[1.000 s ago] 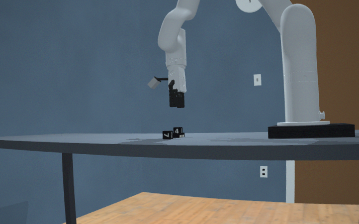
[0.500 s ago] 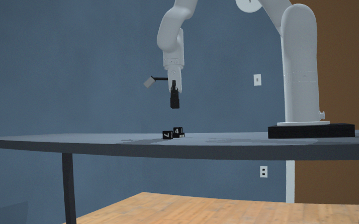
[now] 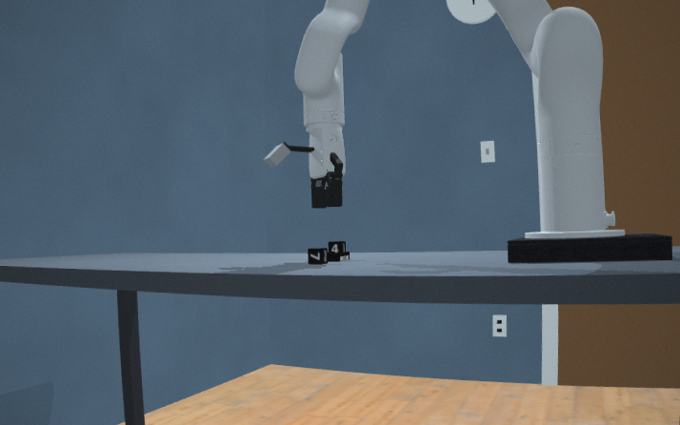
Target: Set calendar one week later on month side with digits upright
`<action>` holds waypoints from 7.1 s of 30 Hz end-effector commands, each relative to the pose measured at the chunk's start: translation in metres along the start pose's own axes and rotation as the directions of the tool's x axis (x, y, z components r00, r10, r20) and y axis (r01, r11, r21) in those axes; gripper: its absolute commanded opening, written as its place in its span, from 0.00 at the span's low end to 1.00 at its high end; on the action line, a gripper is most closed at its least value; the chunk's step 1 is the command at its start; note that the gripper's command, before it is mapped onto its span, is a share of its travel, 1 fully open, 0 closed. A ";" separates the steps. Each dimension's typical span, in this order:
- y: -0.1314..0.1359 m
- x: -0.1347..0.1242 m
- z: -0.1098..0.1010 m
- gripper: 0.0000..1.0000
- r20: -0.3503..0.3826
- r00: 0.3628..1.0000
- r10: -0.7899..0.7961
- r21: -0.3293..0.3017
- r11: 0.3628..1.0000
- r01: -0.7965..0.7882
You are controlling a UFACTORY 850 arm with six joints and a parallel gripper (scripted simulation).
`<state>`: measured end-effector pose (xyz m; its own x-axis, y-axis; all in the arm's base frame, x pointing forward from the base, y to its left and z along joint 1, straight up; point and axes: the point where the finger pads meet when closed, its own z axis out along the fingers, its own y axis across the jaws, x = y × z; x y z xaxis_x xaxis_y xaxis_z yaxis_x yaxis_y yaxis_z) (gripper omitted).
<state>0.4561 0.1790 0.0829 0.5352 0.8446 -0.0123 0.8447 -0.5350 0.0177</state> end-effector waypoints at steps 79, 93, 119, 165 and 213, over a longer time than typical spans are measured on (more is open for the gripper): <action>-0.058 0.041 0.012 0.47 -0.022 0.625 -0.781 0.002 0.625 0.781; -0.058 0.041 0.024 0.47 -0.022 0.625 -0.781 0.002 0.625 0.781; -0.059 0.042 0.058 0.47 -0.022 0.625 -0.781 0.002 0.625 0.781; -0.059 0.042 0.063 0.47 -0.022 0.625 -0.781 0.002 0.625 0.781; -0.058 0.042 0.062 0.47 -0.022 0.625 -0.781 0.002 0.625 0.781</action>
<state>0.4293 0.2443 0.0183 -0.3253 0.9456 0.0006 0.9456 0.3253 -0.0022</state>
